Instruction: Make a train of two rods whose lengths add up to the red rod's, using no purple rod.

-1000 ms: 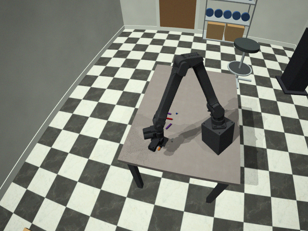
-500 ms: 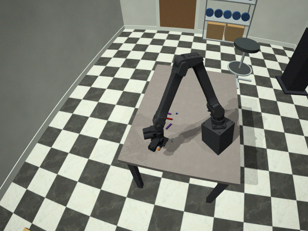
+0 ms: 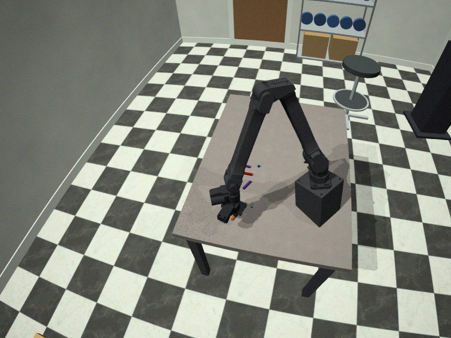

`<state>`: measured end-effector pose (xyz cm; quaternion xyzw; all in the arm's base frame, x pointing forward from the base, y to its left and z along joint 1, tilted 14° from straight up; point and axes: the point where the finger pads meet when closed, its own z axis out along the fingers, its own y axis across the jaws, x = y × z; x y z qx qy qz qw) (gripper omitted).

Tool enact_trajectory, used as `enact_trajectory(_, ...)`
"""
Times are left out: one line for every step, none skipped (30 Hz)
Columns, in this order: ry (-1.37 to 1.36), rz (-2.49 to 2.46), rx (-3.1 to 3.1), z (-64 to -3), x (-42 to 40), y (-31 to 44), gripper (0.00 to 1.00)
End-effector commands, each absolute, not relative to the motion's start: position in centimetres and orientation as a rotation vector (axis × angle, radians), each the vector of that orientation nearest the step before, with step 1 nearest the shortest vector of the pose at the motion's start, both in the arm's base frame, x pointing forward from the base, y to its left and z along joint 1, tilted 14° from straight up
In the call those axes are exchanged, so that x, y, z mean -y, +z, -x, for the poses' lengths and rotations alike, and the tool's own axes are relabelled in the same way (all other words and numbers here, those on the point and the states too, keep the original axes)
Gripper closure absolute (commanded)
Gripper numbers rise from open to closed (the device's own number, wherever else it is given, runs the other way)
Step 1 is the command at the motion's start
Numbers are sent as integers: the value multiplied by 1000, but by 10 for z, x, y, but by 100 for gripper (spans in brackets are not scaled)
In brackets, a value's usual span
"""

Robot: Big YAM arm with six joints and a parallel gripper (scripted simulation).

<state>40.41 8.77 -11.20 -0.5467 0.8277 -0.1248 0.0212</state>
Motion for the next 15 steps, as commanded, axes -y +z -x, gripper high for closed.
enact_trajectory(-388, 1680, -2547, -418, -86, -113, 77)
enact_trajectory(-389, 1679, -2546, -419, -86, -113, 77)
enact_trajectory(-389, 1678, -2545, -420, -86, -114, 77)
enact_trajectory(-390, 1678, -2544, -421, -86, -114, 77)
enact_trajectory(-390, 1678, -2544, -421, -86, -114, 77)
enact_trajectory(-390, 1678, -2544, -421, -86, -114, 77)
enact_trajectory(-393, 1670, -2536, -424, -87, -107, 77)
enact_trajectory(-393, 1671, -2537, -424, -87, -110, 77)
enact_trajectory(-392, 1672, -2538, -424, -87, -113, 77)
enact_trajectory(-390, 1677, -2543, -422, -86, -115, 77)
enact_trajectory(-388, 1682, -2548, -420, -86, -116, 77)
enact_trajectory(-388, 1683, -2549, -420, -86, -116, 77)
enact_trajectory(-388, 1681, -2548, -420, -86, -116, 77)
enact_trajectory(-390, 1678, -2544, -421, -86, -114, 77)
enact_trajectory(-391, 1676, -2542, -422, -86, -113, 77)
